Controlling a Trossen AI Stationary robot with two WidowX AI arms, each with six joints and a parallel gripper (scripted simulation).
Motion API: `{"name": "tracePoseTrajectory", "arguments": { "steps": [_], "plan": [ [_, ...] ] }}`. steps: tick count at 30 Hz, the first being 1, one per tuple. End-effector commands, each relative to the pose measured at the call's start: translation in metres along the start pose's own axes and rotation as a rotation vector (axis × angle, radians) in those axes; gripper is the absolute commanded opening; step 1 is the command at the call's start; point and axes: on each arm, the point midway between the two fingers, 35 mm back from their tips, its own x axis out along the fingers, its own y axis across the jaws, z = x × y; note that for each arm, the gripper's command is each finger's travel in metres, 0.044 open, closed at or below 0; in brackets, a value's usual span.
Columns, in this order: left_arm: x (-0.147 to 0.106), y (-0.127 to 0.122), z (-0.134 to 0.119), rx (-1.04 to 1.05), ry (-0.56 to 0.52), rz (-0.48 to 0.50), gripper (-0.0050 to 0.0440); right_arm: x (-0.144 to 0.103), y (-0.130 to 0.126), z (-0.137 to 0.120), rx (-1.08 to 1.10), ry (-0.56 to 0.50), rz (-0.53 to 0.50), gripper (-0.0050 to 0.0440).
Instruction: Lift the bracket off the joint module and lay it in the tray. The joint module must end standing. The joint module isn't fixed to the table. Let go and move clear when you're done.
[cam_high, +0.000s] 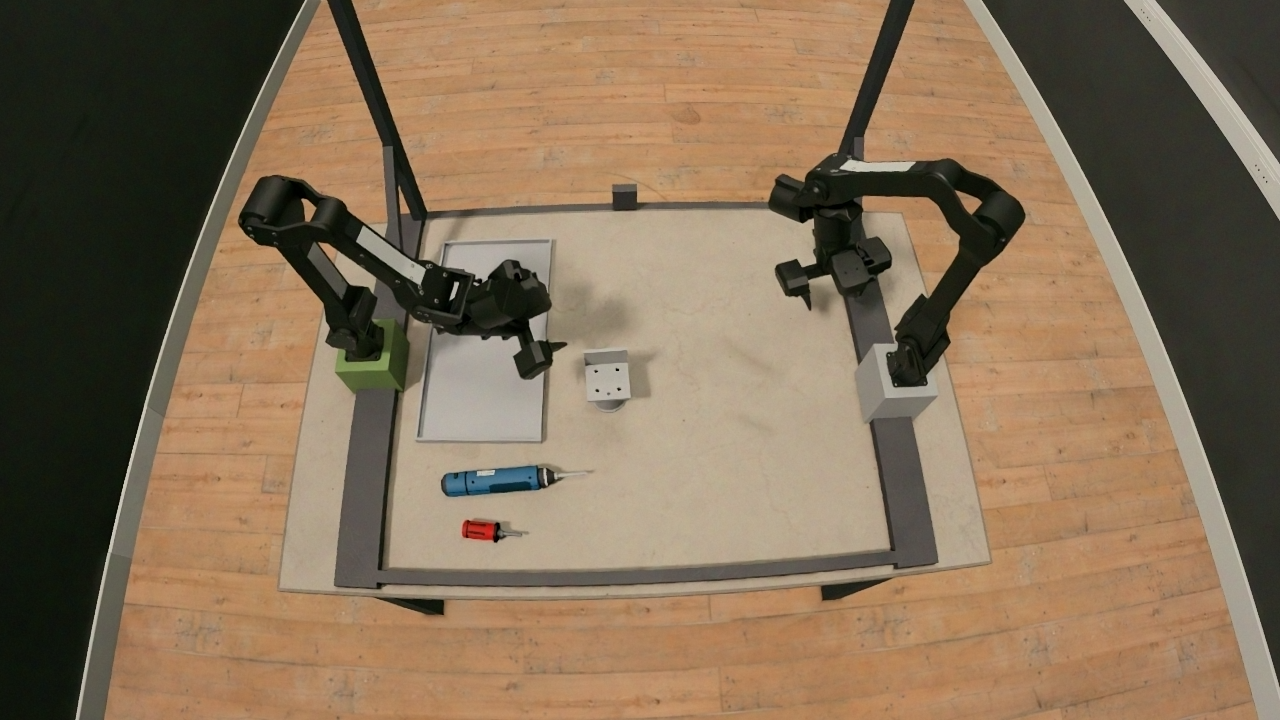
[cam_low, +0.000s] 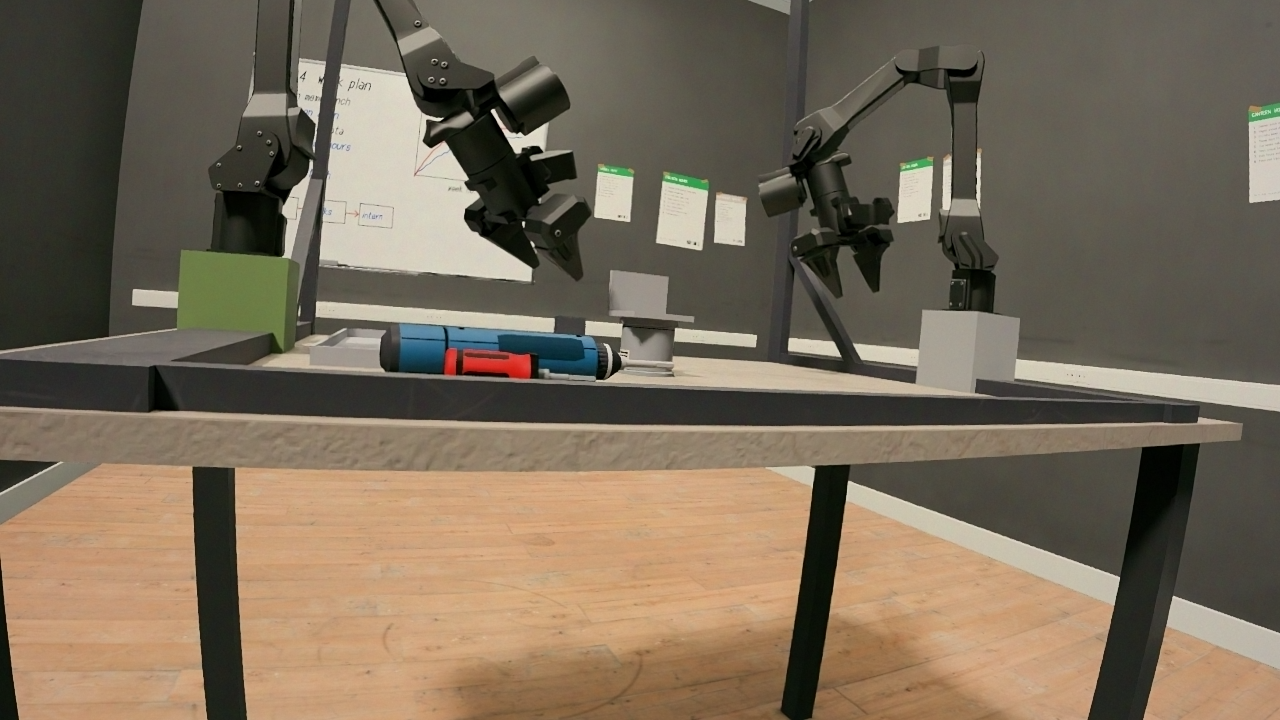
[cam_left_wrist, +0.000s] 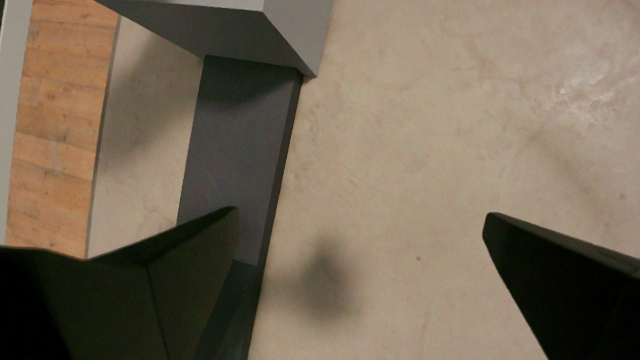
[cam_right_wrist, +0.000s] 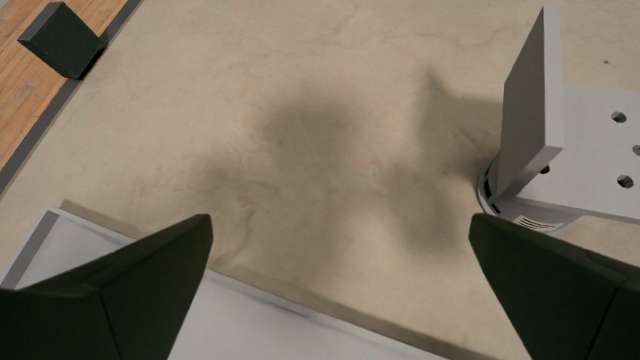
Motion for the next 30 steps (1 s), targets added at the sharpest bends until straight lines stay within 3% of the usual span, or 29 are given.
{"name": "tracePoseTrajectory", "arguments": {
  "steps": [1, 19, 25, 30],
  "plan": [
    [-0.004, -0.001, -0.002, 0.000, 0.015, -0.010, 0.0440, -0.002, -0.001, 0.007, -0.010, -0.019, -0.005, 0.0440],
    [-0.004, -0.001, -0.002, 0.000, 0.015, -0.010, 0.0440, -0.002, -0.001, 0.007, -0.010, -0.019, -0.005, 0.0440],
    [-0.015, -0.013, -0.001, 0.112, 0.092, -0.066, 0.0440, -0.008, -0.023, 0.038, 0.026, -0.049, -0.079, 0.0440],
    [-0.036, -0.034, 0.001, 0.315, 0.202, -0.190, 0.0440, -0.012, -0.044, 0.062, 0.086, -0.022, -0.154, 0.0440]
  ]
}}
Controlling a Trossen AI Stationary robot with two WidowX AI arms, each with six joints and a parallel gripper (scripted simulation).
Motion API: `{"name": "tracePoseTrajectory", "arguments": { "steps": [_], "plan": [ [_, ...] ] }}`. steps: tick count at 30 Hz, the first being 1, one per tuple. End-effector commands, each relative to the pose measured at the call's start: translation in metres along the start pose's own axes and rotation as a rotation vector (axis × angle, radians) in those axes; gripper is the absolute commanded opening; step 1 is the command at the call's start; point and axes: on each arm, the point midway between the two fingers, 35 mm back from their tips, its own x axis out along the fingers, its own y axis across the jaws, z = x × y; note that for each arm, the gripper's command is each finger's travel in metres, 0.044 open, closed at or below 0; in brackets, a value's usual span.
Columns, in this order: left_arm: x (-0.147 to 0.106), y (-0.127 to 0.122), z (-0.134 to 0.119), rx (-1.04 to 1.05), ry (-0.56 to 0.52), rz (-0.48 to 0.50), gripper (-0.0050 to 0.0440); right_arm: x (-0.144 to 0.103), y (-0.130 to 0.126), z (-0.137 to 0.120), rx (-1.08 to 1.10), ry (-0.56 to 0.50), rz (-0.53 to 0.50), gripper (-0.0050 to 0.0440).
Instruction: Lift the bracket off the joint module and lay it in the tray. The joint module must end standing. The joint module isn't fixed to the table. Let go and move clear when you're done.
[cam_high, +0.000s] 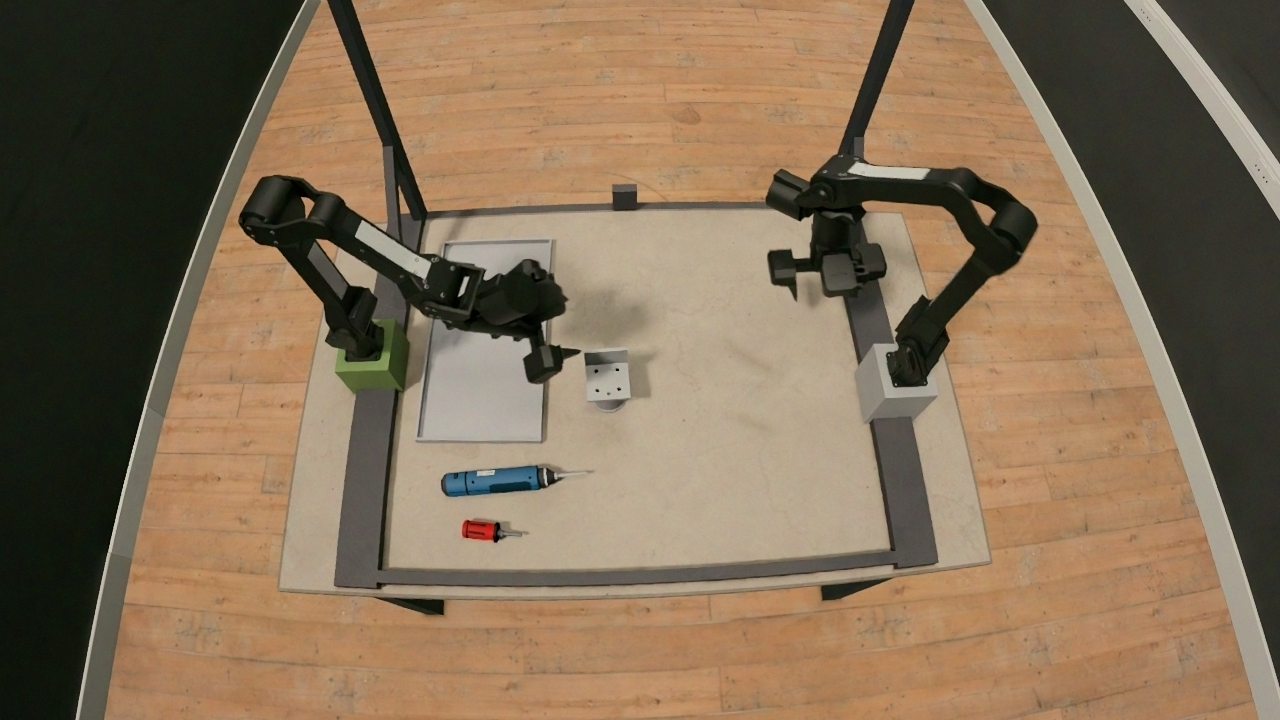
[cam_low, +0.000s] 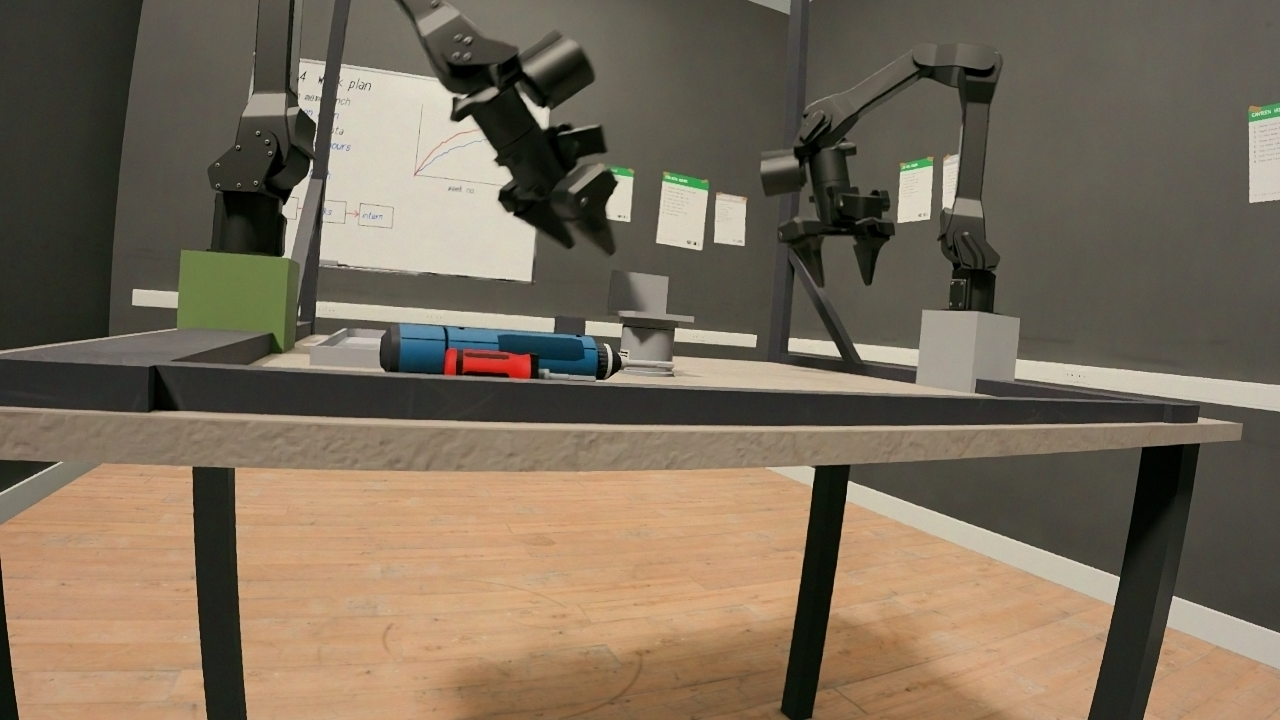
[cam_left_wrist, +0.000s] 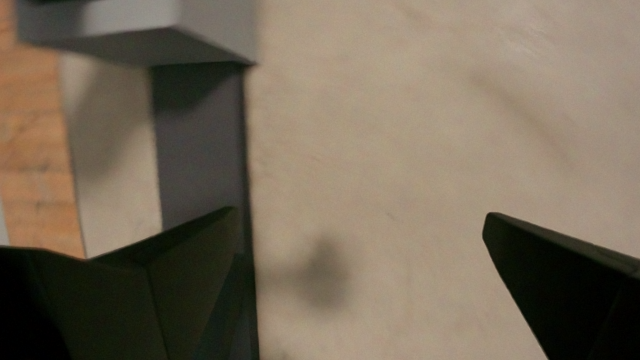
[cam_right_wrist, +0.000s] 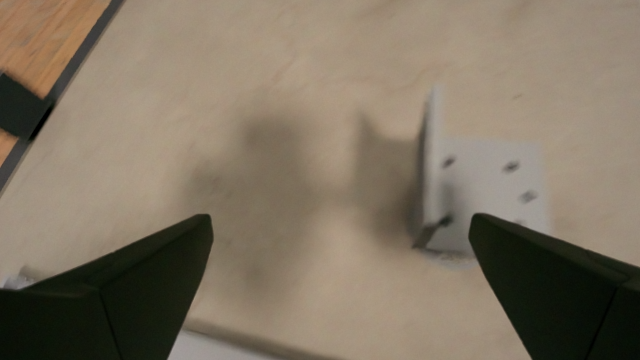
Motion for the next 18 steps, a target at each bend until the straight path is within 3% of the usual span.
{"name": "tracePoseTrajectory", "arguments": {
  "steps": [1, 4, 11, 18],
  "plan": [
    [-0.021, -0.020, 0.003, 0.142, 0.102, -0.118, 0.0440, -0.001, -0.016, 0.027, 0.034, 0.012, -0.056, 0.0440],
    [-0.025, -0.024, 0.005, 0.175, 0.114, -0.145, 0.0440, 0.000, -0.017, 0.029, 0.041, 0.024, -0.063, 0.0440],
    [-0.057, -0.051, 0.023, 0.438, 0.143, -0.376, 0.0440, 0.001, -0.031, 0.040, 0.105, 0.125, -0.128, 0.0440],
    [-0.087, -0.068, 0.045, 0.655, 0.075, -0.586, 0.0440, 0.000, -0.041, 0.047, 0.150, 0.207, -0.183, 0.0440]
  ]
}}
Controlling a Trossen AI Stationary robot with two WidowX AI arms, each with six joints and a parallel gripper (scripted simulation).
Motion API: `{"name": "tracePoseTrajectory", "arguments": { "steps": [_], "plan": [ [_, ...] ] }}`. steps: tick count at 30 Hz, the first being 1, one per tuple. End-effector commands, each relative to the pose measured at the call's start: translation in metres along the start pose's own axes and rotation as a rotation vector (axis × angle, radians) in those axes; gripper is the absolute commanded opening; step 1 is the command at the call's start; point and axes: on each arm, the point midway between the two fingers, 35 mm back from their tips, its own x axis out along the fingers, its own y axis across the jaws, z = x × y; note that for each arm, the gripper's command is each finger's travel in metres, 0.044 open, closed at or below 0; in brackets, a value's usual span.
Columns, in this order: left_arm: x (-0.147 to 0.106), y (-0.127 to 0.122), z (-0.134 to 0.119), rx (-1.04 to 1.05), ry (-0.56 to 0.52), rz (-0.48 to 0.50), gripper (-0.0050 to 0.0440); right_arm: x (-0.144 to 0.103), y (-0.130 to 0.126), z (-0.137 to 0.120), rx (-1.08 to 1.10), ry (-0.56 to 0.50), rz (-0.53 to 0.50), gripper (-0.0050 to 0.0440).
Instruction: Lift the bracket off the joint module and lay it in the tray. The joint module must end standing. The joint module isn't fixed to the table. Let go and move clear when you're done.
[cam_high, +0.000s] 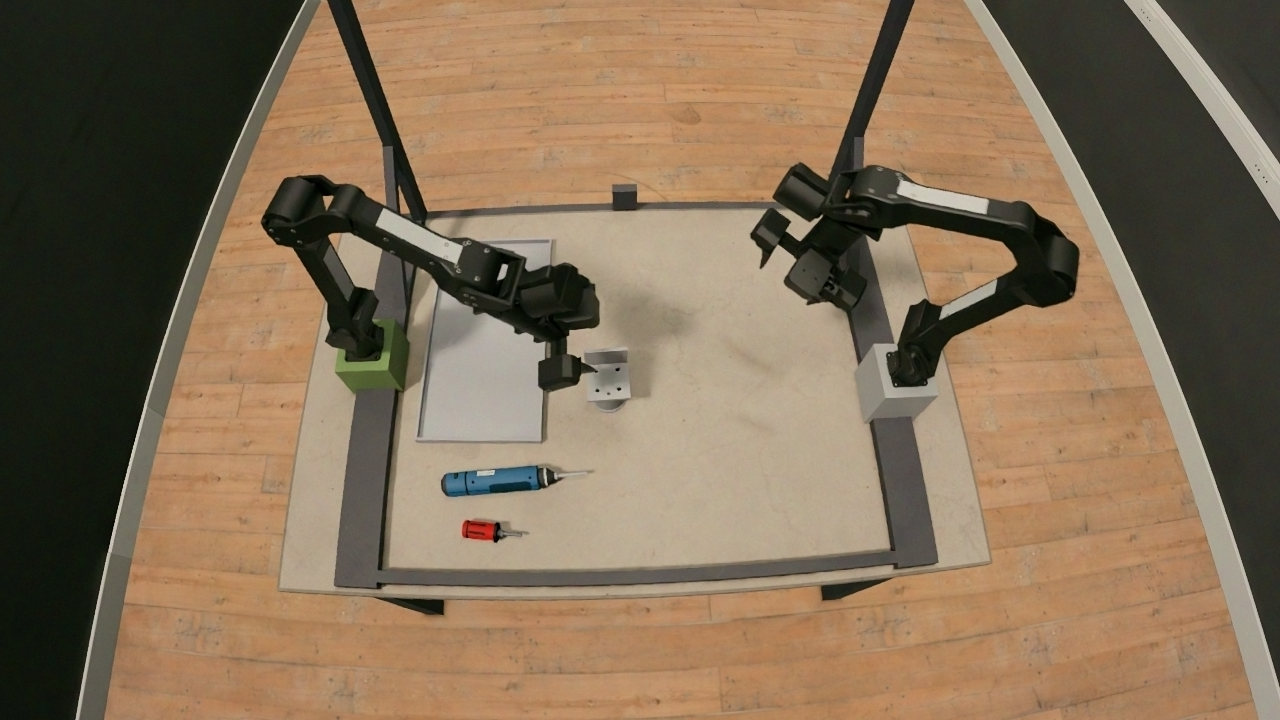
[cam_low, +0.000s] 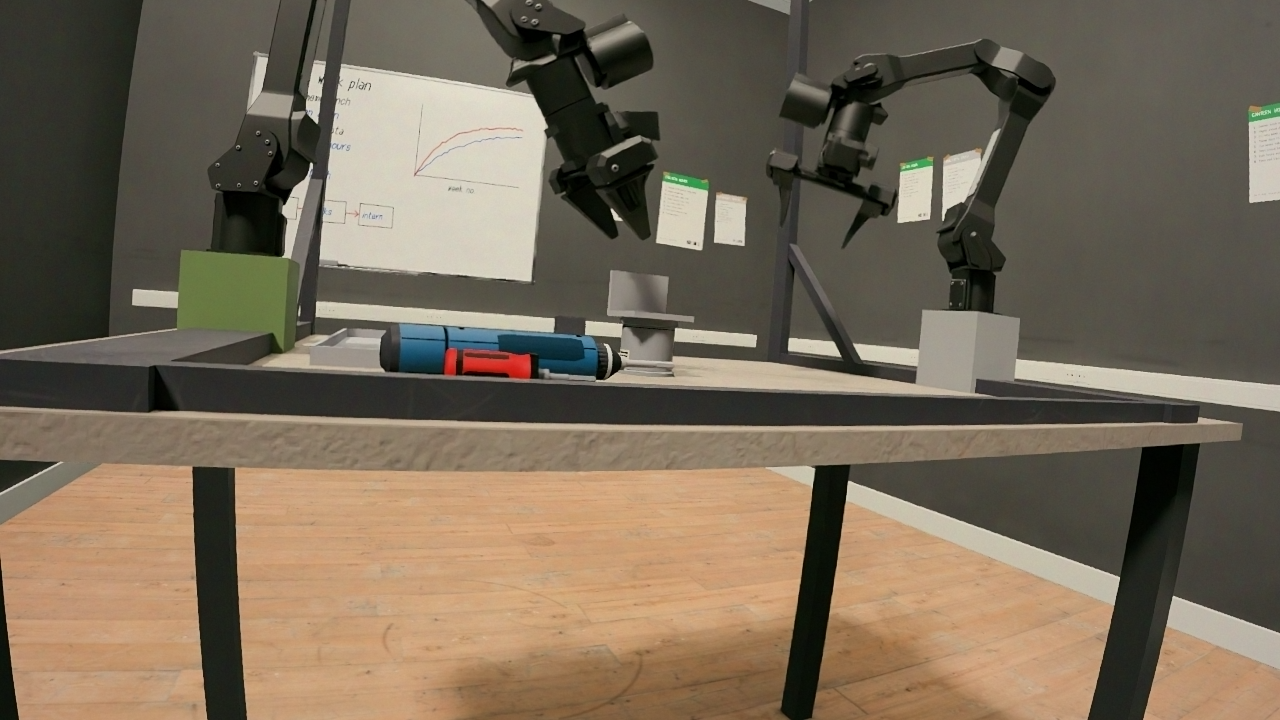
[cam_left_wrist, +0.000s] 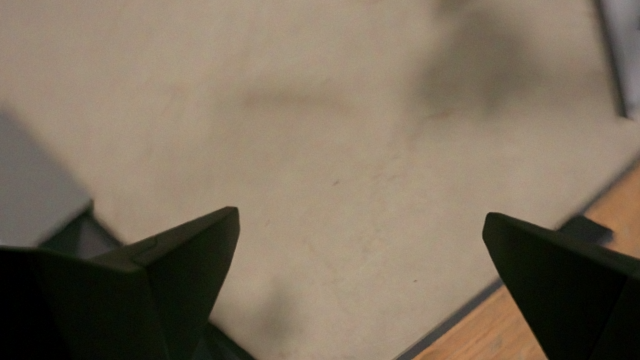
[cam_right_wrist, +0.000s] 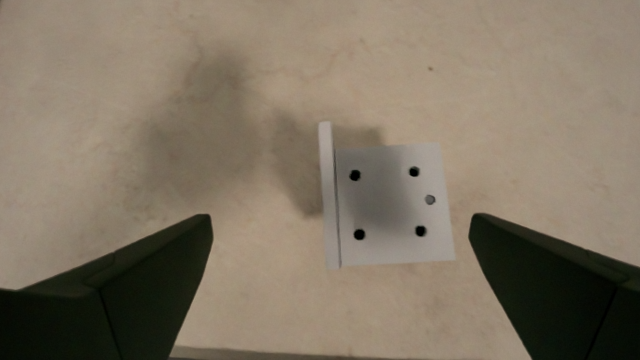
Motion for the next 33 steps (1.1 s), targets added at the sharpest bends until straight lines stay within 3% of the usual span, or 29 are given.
{"name": "tracePoseTrajectory", "arguments": {
  "steps": [1, 4, 9, 16, 18, 20, 28, 33],
  "plan": [
    [-0.022, -0.014, 0.019, 0.140, -0.035, -0.138, 0.0440, -0.006, -0.005, 0.015, 0.020, 0.025, -0.034, 0.0440],
    [-0.026, -0.016, 0.024, 0.194, -0.057, -0.163, 0.0440, -0.006, -0.006, 0.016, 0.027, 0.038, -0.043, 0.0440],
    [-0.051, -0.022, 0.048, 0.387, -0.181, -0.266, 0.0440, -0.009, -0.012, 0.021, 0.054, 0.095, -0.085, 0.0440],
    [-0.085, -0.023, 0.076, 0.626, -0.385, -0.339, 0.0440, -0.013, -0.019, 0.025, 0.080, 0.157, -0.133, 0.0440],
    [-0.095, -0.022, 0.083, 0.694, -0.451, -0.346, 0.0440, -0.014, -0.020, 0.026, 0.087, 0.172, -0.144, 0.0440],
    [-0.095, -0.022, 0.083, 0.694, -0.451, -0.346, 0.0440, -0.014, -0.020, 0.026, 0.087, 0.172, -0.144, 0.0440],
    [-0.132, -0.015, 0.106, 0.928, -0.694, -0.315, 0.0440, -0.016, -0.024, 0.028, 0.098, 0.205, -0.168, 0.0440],
    [-0.138, -0.013, 0.109, 0.964, -0.734, -0.301, 0.0440, -0.019, -0.023, 0.030, 0.096, 0.196, -0.166, 0.0440]
  ]
}}
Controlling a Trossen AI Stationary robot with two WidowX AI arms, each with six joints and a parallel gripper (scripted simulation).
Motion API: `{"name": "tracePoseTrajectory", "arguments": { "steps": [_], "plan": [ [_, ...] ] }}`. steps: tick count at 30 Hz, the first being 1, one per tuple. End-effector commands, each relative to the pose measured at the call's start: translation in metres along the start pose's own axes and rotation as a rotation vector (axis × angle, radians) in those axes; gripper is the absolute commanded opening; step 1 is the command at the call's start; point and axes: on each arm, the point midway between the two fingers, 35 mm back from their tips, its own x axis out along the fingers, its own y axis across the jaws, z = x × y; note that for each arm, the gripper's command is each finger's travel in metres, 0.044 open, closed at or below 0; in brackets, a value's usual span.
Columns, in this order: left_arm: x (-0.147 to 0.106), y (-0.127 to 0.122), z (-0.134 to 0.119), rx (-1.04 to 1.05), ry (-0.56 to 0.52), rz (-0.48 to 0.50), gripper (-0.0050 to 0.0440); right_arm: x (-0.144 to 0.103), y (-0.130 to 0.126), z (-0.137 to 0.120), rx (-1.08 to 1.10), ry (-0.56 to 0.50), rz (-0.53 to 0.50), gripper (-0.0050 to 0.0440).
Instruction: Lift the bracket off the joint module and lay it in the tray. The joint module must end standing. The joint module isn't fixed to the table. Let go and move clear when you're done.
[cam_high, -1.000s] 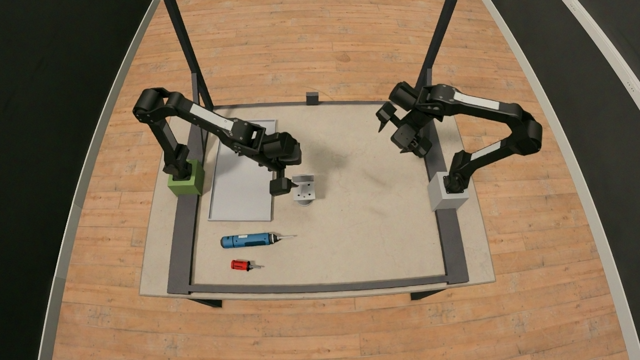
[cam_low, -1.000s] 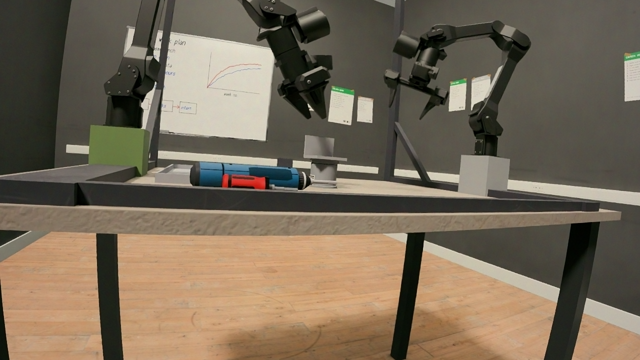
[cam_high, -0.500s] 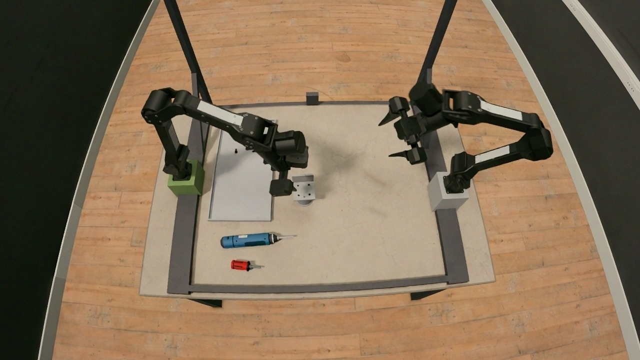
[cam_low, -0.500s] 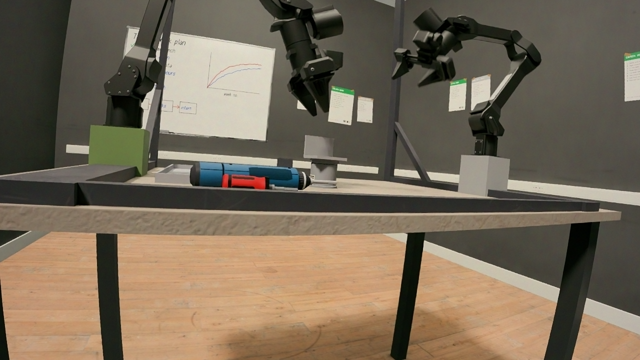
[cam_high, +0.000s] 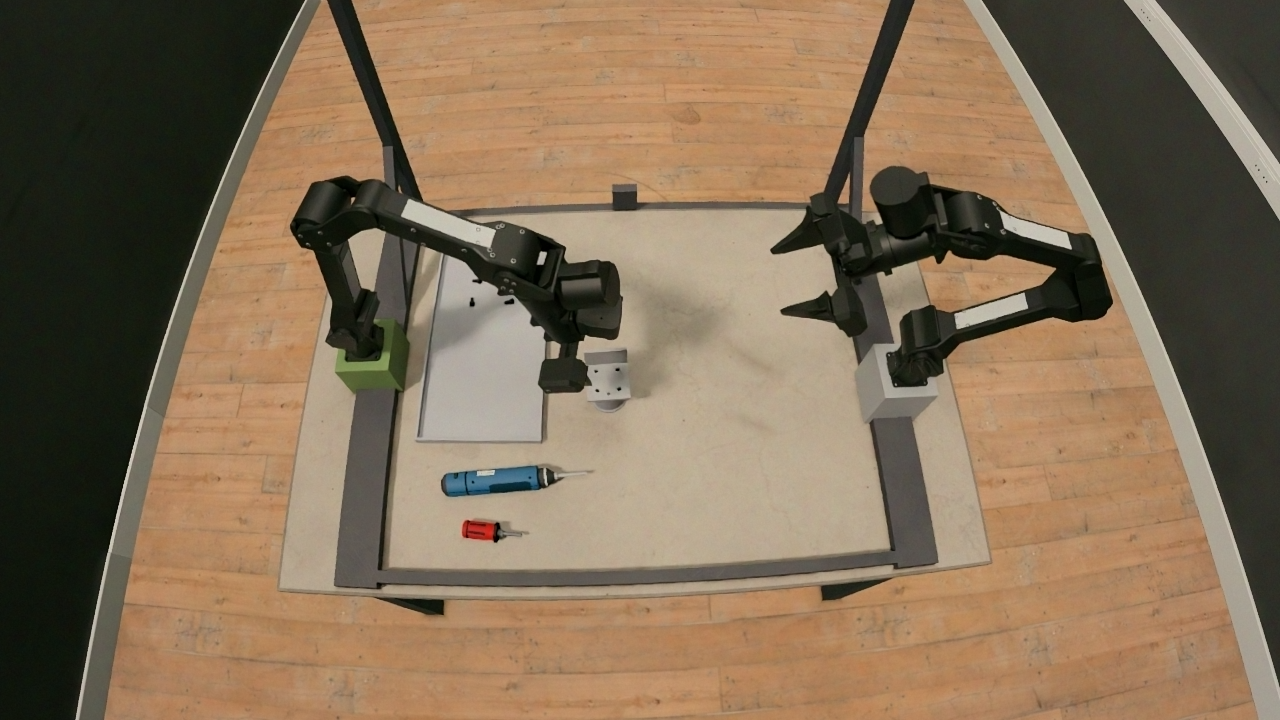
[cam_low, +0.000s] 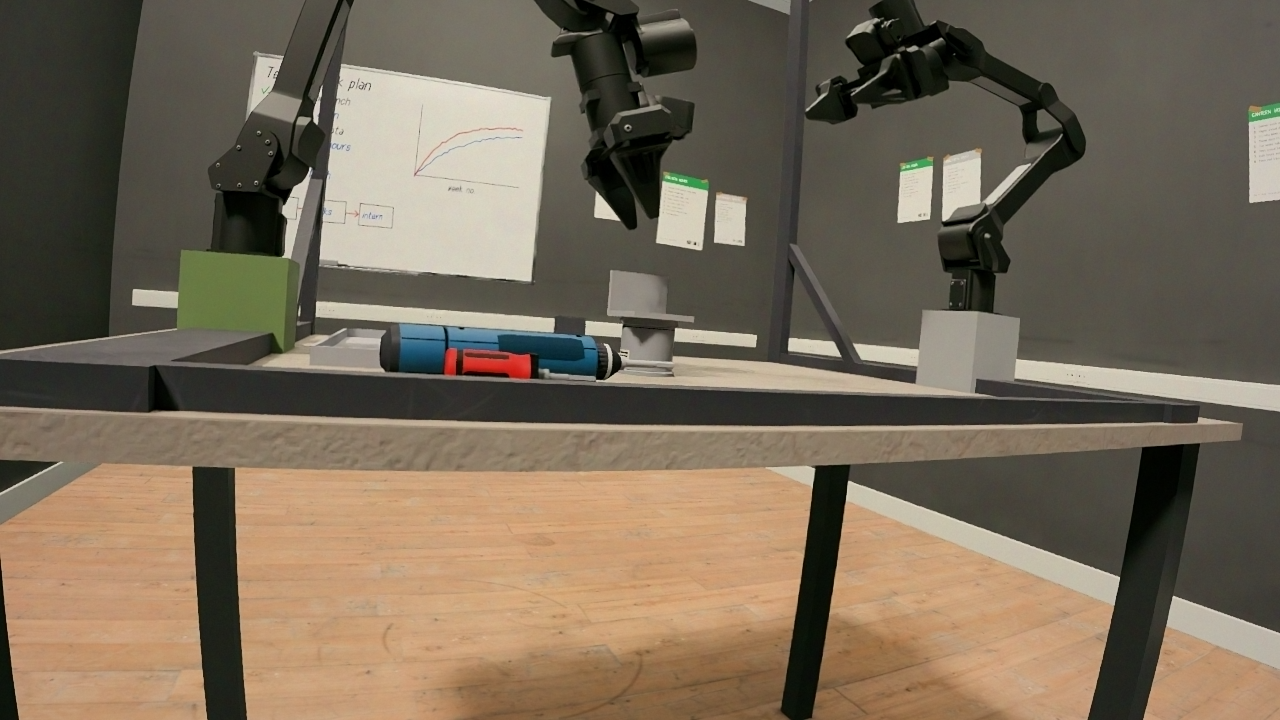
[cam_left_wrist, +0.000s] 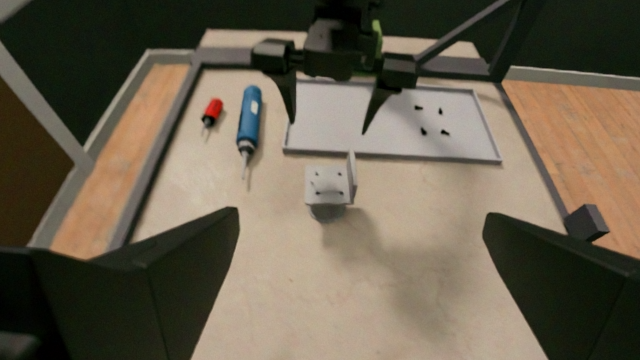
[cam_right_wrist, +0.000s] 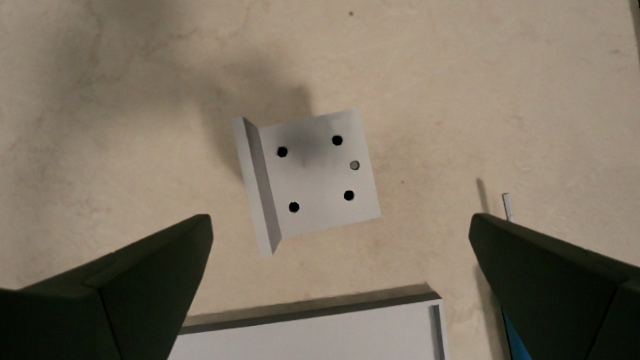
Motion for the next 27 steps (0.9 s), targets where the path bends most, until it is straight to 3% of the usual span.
{"name": "tracePoseTrajectory", "arguments": {
  "steps": [1, 7, 13, 19, 27],
  "plan": [
    [-0.005, 0.002, 0.007, 0.031, -0.035, -0.006, 0.0440, -0.010, 0.000, 0.007, 0.000, -0.030, -0.001, 0.0440],
    [-0.005, 0.002, 0.006, 0.032, -0.031, -0.006, 0.0440, -0.010, 0.000, 0.007, 0.000, -0.030, -0.001, 0.0440],
    [-0.005, 0.001, 0.007, 0.029, -0.032, -0.009, 0.0440, -0.003, 0.006, 0.012, -0.034, 0.018, 0.002, 0.0296],
    [-0.005, 0.001, 0.007, 0.029, -0.032, -0.009, 0.0440, 0.013, 0.023, 0.018, -0.121, 0.164, 0.016, 0.0152],
    [-0.005, 0.001, 0.007, 0.029, -0.032, -0.009, 0.0440, 0.025, 0.037, 0.020, -0.188, 0.274, 0.029, 0.0130]
  ]
}}
